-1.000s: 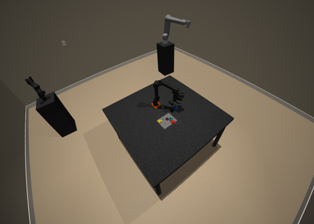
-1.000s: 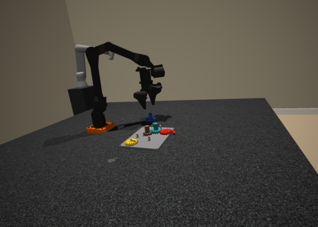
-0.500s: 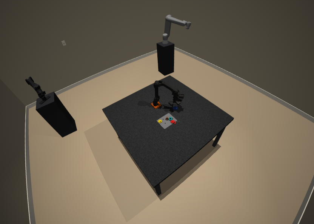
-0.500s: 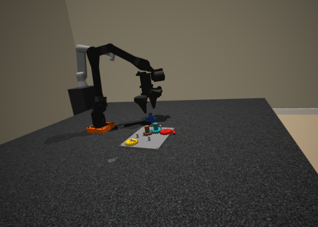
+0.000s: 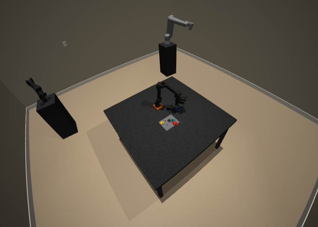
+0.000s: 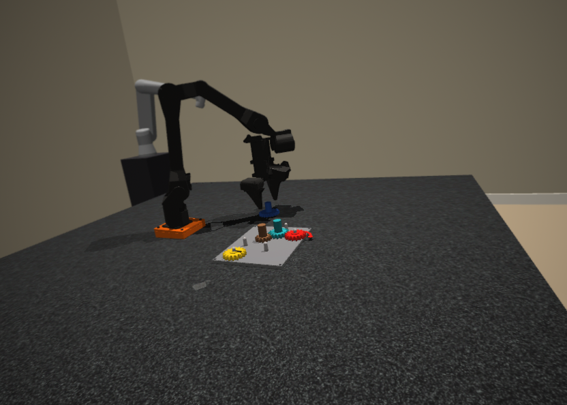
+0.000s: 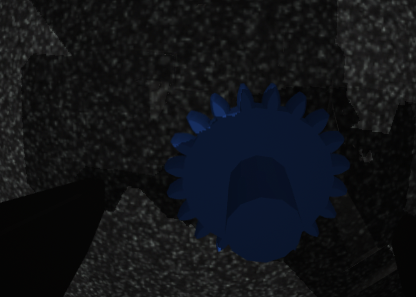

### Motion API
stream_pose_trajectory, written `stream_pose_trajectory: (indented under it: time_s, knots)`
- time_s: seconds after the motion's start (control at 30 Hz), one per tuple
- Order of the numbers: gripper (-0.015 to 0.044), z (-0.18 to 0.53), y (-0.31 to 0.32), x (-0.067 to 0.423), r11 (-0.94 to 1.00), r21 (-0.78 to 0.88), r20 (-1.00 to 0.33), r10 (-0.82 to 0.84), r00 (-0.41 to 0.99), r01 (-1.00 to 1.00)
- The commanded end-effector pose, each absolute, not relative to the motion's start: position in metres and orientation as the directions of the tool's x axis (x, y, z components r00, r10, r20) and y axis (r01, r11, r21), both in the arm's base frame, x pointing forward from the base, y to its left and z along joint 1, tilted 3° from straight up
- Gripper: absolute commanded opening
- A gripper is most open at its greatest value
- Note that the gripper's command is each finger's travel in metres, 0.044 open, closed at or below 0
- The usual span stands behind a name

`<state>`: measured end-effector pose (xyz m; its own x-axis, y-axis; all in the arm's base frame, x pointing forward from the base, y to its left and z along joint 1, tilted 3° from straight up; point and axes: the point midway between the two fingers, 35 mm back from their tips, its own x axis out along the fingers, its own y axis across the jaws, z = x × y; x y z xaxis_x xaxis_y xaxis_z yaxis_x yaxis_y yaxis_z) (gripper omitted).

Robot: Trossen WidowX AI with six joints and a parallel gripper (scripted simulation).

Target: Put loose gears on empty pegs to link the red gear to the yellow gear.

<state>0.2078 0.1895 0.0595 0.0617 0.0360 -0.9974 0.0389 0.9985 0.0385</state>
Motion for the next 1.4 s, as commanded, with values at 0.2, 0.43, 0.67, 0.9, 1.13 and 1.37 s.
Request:
stream_pose_trajectory:
  time_s: [0.2, 0.43, 0.67, 0.9, 1.13, 1.37]
  knots:
    - [0.0387, 0.055, 0.188, 0.208, 0.999, 0.032, -0.998, 0.029, 0.06, 0.041]
    - [0.0204, 0.055, 0.188, 0.208, 0.999, 0.032, -0.998, 0.029, 0.06, 0.041]
    - [0.004, 0.055, 0.188, 0.208, 0.999, 0.032, -0.998, 0.029, 0.06, 0.041]
    - [0.0, 0.055, 0.189, 0.208, 0.999, 0.032, -0.998, 0.029, 0.06, 0.041]
    - [0.0, 0.068, 0.191, 0.21, 0.999, 0.032, -0.998, 0.029, 0.06, 0.041]
    - [0.0, 0.082, 0.194, 0.211, 0.999, 0.032, -0.998, 0.03, 0.061, 0.041]
